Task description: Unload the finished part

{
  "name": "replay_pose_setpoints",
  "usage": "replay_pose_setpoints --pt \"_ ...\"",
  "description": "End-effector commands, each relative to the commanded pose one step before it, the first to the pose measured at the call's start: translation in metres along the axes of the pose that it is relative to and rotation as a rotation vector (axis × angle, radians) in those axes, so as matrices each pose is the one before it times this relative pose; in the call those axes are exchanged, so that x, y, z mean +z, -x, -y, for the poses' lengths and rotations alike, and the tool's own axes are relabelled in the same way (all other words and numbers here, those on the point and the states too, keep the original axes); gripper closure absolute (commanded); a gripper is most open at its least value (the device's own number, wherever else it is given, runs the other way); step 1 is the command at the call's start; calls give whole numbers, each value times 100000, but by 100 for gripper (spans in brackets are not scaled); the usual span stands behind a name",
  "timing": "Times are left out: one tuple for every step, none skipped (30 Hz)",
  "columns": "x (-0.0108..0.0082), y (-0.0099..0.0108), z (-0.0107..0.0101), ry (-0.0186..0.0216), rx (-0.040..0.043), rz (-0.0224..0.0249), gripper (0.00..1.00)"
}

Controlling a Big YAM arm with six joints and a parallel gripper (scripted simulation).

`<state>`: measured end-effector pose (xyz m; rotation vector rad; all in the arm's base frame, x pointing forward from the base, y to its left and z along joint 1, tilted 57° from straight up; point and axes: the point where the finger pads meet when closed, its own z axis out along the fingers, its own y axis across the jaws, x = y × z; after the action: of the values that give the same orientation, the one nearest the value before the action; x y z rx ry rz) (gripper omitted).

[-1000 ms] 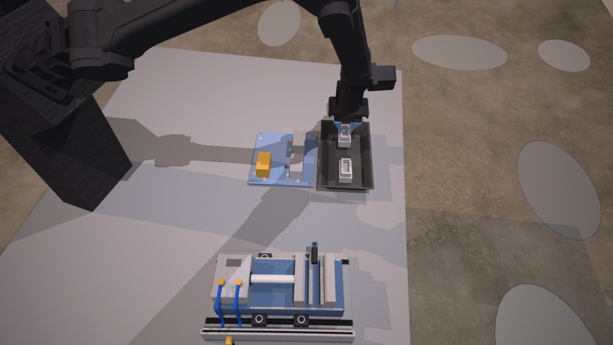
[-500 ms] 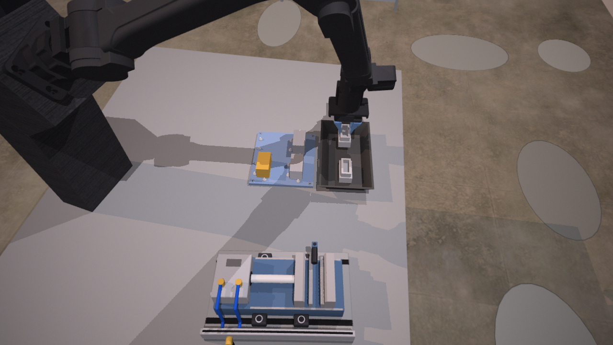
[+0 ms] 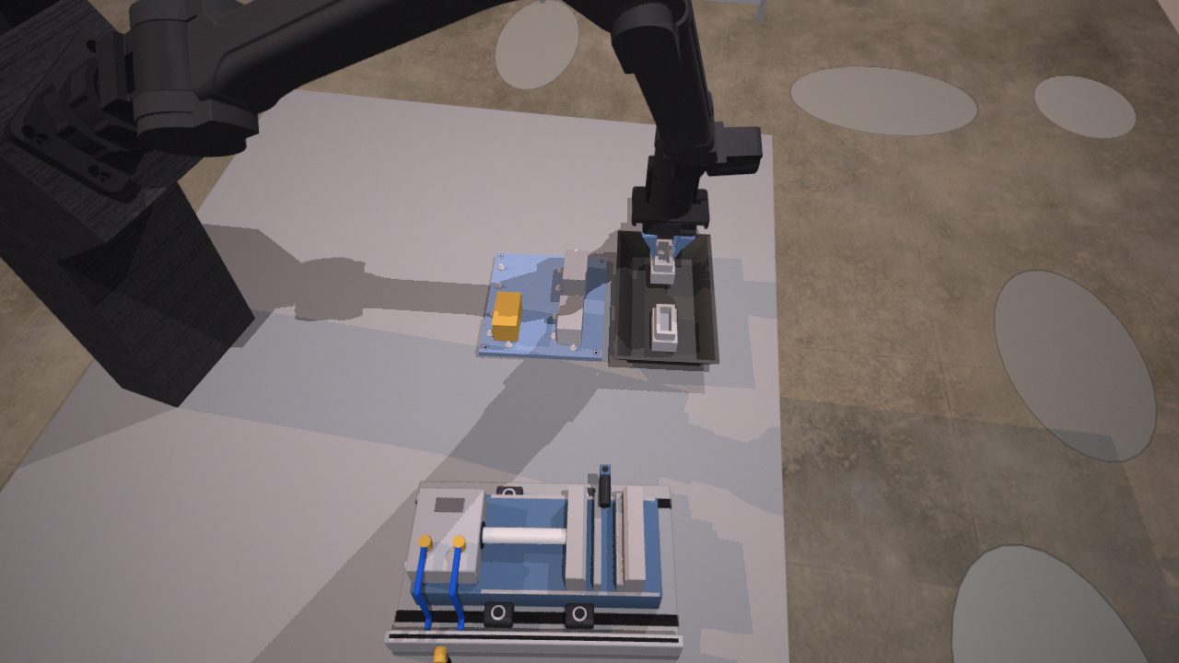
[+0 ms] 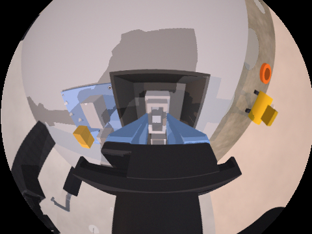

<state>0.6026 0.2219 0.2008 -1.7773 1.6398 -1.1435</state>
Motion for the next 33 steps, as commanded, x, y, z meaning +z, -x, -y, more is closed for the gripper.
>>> replay_pose_setpoints --pt "-408 27 2017 -3708 1761 959 100" --pt "48 -65 -5 46 82 -87 100" --pt "53 -80 -4 46 91 -134 100" --pt "55 -77 -5 52 94 -105 100" --pt "16 0 -8 22 27 11 100" --pt "13 7 -8 17 21 8 100" --pt "-8 47 -8 0 -12 71 100" --pt "-9 41 -5 -4 -2 70 100" --pt "-4 17 3 -8 25 40 100" --pt "9 -29 15 -9 76 -19 100" --pt "24 -69 22 -5 116 -74 100" --pt "33 -82 21 4 127 -96 100" --pt "28 -59 13 7 102 -69 100" --pt "14 -7 0 10 47 -3 100" --pt "0 0 0 0 0 0 100" --pt "0 0 0 0 0 0 100" --pt "-265 432 30 -265 -306 663 100" --pt "23 -60 21 -1 115 -42 100" --pt "59 -86 -1 52 119 -104 100" --pt "94 -122 -127 234 14 -230 100" --pt "90 -112 -98 200 43 -171 100" --pt "37 -32 14 13 90 -22 100" --pt "40 -43 26 0 110 -43 100" --pt "-2 -29 58 -74 -17 -16 100" --pt "-21 -16 70 -102 -25 20 100" --pt "-23 20 53 -85 -70 63 100" --pt "-8 37 30 -48 -103 68 100" --pt "5 27 5 -6 -117 47 100" --pt "25 -4 -11 32 -106 -1 100" --pt "41 -38 -10 45 -75 -52 100" --pt "37 -64 7 23 -37 -80 100" --pt "0 0 0 0 0 0 100" --pt "0 0 0 0 0 0 100"
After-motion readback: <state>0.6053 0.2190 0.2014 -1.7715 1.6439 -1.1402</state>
